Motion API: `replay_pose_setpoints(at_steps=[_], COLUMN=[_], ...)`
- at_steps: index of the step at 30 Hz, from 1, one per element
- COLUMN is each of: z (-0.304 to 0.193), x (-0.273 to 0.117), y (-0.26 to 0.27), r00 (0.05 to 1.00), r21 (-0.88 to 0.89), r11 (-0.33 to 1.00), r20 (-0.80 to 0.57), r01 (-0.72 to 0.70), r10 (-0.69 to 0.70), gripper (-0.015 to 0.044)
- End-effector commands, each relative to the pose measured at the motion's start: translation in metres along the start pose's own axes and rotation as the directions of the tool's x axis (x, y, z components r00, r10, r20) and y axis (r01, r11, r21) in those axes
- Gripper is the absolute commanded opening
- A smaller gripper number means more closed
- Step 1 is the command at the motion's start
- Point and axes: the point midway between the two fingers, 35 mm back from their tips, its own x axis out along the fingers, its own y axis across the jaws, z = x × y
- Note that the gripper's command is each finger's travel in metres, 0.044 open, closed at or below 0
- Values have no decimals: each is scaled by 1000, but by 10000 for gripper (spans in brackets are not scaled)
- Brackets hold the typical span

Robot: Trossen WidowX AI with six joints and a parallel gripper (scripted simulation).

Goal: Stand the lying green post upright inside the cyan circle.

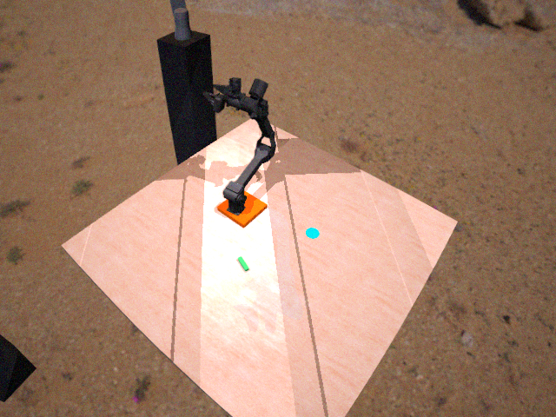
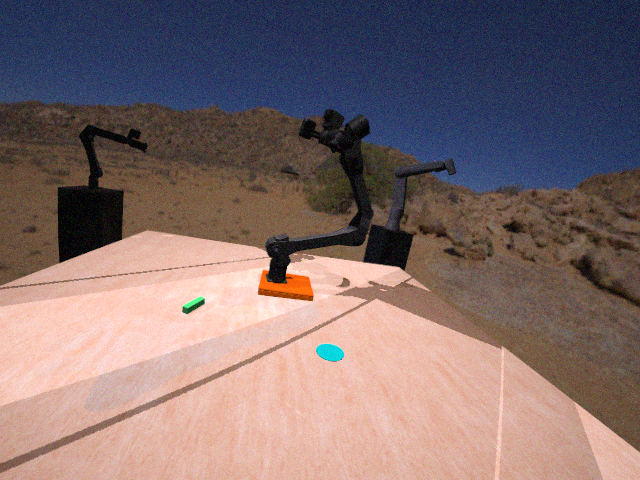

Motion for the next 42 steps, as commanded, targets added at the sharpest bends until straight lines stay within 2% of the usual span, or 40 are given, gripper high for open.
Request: replay_pose_setpoints(at_steps=[1, 6, 7, 16, 26, 34, 42], z=[0, 3, 3, -12, -57, -107, -164], x=[1, 10, 11, 6, -35, -89, -153], y=[2, 57, 70, 184, 295, 360, 398], r00=[1000, 989, 984, 881, 662, 437, 206], r21=[-4, -119, -145, -351, -495, -523, -464], r11=[1000, 982, 973, 815, 495, 172, -159], r20=[1, 4, 2, -71, -250, -440, -640], r01=[-5, -145, -178, -462, -714, -835, -872], r10=[5, 147, 180, 468, 706, 784, 740], gripper=[374, 242, 232, 232, 232, 232, 232])
